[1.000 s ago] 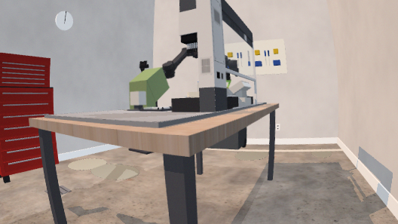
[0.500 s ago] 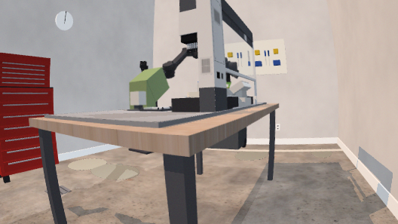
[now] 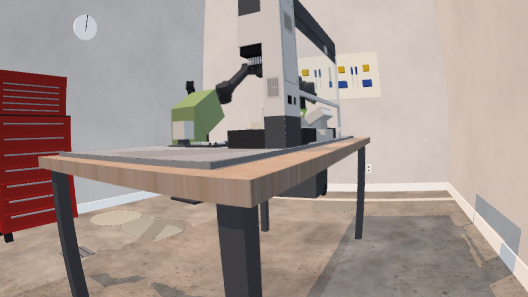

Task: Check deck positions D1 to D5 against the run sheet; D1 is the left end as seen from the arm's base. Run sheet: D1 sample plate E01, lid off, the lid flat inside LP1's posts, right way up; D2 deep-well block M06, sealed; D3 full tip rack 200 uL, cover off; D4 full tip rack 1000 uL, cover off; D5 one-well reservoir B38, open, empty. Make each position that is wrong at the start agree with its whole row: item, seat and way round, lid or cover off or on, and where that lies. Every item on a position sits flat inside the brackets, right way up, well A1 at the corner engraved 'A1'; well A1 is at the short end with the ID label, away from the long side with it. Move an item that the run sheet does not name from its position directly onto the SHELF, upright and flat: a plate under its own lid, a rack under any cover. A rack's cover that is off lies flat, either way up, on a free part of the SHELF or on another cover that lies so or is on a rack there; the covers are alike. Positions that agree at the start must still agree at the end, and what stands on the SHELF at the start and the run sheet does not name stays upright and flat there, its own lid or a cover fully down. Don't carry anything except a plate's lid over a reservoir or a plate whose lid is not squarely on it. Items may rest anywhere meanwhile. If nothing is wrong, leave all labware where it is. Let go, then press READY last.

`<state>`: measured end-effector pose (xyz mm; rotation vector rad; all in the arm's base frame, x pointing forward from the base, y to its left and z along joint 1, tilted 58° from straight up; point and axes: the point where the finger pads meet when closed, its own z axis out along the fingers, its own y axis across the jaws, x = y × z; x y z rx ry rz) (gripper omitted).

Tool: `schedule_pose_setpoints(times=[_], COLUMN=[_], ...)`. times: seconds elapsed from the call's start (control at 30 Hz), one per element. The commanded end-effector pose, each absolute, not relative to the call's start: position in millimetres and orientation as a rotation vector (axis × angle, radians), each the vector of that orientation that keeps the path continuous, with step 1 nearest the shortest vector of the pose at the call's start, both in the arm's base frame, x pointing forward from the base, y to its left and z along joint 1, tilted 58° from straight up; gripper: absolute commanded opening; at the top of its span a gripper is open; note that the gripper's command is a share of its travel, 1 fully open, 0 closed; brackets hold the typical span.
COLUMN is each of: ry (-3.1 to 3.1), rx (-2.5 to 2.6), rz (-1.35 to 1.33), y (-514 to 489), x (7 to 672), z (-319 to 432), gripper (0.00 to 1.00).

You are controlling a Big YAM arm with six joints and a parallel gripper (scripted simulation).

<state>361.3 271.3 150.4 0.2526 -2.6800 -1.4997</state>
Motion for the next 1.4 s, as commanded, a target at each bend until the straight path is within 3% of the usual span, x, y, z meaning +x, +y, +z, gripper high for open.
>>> schedule_pose_setpoints(times=[0.0,1.37], ry=[-2.701,-2.69], rx=[0.248,0.241], rz=[-1.521,-1.509], y=[269,280], x=[370,365], z=[159,147], gripper=[0.0,0.0])
